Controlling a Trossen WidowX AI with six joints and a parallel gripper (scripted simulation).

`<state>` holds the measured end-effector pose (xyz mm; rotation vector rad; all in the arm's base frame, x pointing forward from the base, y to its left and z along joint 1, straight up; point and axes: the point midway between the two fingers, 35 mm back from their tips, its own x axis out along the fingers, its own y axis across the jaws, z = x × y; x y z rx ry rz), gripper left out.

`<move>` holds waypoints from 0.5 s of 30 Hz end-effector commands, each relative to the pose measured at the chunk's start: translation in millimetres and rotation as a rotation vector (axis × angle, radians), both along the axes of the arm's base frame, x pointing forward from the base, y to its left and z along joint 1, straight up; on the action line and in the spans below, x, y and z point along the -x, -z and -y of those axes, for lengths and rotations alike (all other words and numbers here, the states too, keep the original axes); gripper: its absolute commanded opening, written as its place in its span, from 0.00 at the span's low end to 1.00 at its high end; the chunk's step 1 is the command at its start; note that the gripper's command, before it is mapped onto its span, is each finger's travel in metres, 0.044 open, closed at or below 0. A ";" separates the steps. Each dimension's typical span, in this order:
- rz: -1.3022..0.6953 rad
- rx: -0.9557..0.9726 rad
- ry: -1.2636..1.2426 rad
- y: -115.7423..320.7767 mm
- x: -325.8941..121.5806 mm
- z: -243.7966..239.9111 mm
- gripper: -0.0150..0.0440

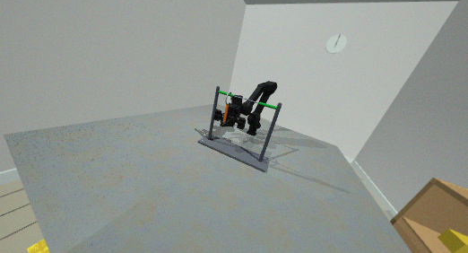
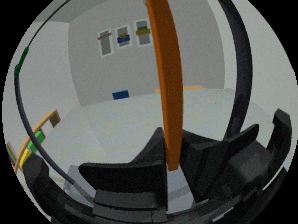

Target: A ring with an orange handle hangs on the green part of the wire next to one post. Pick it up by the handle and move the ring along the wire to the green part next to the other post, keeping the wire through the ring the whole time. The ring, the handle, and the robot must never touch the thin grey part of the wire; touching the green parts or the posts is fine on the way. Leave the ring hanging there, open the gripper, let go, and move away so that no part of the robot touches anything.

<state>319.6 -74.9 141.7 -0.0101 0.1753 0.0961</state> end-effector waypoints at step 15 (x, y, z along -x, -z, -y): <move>0.016 0.011 -0.002 -16.5 -1.5 1.3 0.00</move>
